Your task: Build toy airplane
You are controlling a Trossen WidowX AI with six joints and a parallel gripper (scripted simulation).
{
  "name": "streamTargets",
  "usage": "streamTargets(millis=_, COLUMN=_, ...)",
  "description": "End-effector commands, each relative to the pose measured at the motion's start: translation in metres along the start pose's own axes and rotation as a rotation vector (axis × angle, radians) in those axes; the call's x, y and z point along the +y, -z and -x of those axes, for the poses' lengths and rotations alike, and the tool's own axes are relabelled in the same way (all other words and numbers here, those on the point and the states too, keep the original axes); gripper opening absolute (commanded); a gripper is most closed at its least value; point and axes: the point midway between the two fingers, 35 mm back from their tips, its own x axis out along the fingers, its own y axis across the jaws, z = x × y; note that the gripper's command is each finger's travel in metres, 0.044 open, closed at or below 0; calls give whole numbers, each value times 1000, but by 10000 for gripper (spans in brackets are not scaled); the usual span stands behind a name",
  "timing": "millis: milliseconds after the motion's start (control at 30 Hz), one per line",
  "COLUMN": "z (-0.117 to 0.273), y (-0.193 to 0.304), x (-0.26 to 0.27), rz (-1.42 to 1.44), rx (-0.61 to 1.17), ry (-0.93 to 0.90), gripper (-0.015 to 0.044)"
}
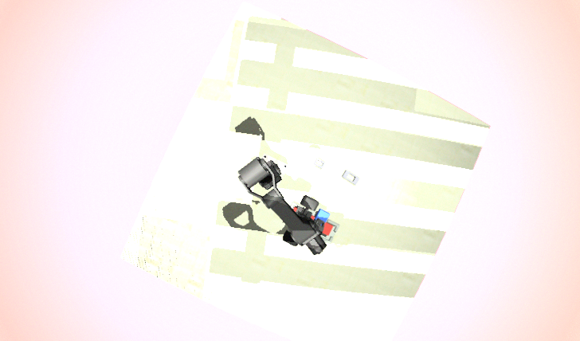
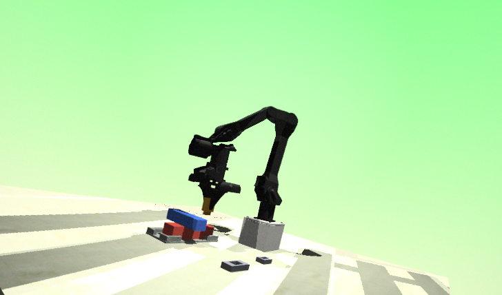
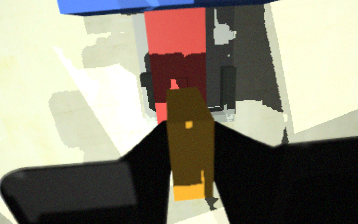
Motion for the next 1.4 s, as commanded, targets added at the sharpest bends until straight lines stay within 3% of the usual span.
streamTargets(millis=0, z=0, y=0, x=-1, rz=3, rx=0, ry=5, gripper=67)
streamTargets(millis=1367, z=-38, y=0, x=-1, rz=0, rx=1, ry=0, gripper=71)
